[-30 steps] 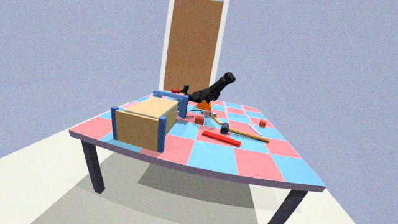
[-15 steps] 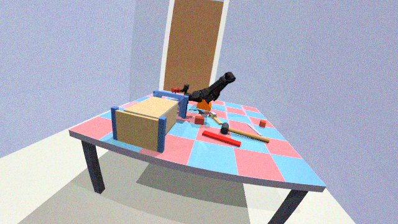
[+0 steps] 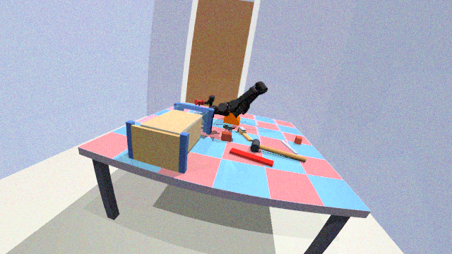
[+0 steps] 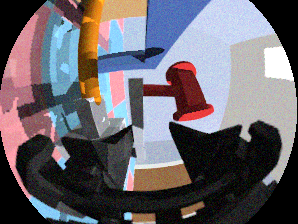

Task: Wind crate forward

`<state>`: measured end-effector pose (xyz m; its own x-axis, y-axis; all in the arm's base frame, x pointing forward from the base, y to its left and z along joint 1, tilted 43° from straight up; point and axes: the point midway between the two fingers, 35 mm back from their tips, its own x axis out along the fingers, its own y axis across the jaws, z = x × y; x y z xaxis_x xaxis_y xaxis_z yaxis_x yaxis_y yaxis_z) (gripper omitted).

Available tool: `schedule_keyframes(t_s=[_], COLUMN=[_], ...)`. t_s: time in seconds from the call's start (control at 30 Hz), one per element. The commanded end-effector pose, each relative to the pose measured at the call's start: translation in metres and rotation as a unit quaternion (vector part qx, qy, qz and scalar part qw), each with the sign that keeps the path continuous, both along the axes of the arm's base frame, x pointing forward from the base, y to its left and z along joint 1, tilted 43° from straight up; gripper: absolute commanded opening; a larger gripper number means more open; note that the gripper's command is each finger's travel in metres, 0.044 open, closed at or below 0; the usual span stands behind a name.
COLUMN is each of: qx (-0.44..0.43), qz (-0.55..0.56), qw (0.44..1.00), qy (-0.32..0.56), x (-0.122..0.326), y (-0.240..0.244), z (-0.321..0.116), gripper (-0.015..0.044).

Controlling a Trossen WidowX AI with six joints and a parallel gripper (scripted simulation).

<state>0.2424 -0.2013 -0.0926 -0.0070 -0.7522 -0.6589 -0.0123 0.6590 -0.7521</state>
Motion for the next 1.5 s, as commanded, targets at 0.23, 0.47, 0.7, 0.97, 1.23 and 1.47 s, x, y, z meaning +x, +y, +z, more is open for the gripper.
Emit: schedule_keyframes(t_s=[0.23, 0.47, 0.7, 0.97, 1.23, 1.47], qx=[-0.003, 0.000, 0.009, 0.002, 0.005, 0.004], qz=[0.000, 0.000, -0.001, 0.000, 0.000, 0.004], qw=[1.000, 1.000, 1.000, 1.000, 1.000, 1.000], qy=[0.003, 0.000, 0.000, 0.001, 0.002, 0.004], x=[-0.001, 0.000, 0.007, 0.000, 0.003, 0.001], y=[-0.001, 0.000, 0.044, 0.082, 0.072, 0.015], z=[0.001, 0.000, 0.035, 0.074, 0.084, 0.143], gripper=[0.0240, 0.0240, 0.0240, 0.0240, 0.0240, 0.0240])
